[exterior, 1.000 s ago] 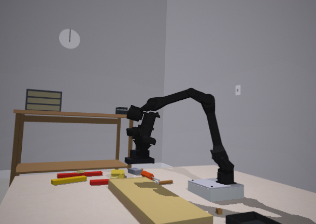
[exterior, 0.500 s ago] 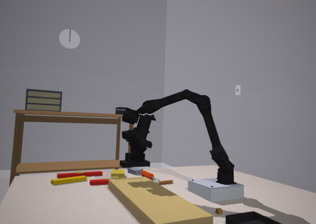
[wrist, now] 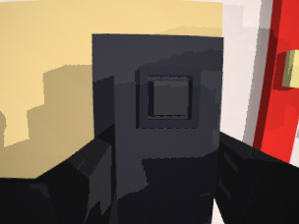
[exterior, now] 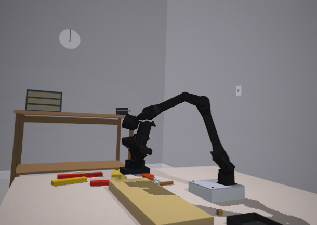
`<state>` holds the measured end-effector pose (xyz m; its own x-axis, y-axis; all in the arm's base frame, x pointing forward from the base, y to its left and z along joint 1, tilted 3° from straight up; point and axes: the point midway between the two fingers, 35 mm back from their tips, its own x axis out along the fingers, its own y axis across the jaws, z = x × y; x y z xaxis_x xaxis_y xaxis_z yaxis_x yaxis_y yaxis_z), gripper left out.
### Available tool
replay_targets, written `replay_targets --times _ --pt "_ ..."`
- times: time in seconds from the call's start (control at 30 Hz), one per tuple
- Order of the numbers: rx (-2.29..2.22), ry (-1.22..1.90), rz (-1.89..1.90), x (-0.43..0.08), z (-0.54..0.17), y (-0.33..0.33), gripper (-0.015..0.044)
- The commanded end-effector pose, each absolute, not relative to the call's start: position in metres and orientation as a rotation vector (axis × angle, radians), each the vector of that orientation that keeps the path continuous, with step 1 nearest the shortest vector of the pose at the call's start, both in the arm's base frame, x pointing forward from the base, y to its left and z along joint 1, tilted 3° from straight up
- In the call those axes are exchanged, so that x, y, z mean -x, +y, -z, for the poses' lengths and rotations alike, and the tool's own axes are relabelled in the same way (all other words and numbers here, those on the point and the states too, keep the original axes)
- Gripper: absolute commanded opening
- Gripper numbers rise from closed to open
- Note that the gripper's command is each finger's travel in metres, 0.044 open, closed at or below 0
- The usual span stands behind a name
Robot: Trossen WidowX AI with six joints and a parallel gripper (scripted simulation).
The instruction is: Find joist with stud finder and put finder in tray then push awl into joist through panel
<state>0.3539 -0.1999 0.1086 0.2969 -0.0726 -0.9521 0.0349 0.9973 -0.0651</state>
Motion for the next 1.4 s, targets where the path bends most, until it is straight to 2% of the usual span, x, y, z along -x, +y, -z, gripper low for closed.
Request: replay_targets --times 0.0,0.9,1.37 --pt "0.039 1.262 0.065 -0.355 -0.104 -0.200 0.0000" --pt "0.040 1.263 0.065 -0.355 -0.069 -0.202 0.0000" --pt "0.038 1.263 0.063 -0.356 -0.067 -0.175 0.0000"
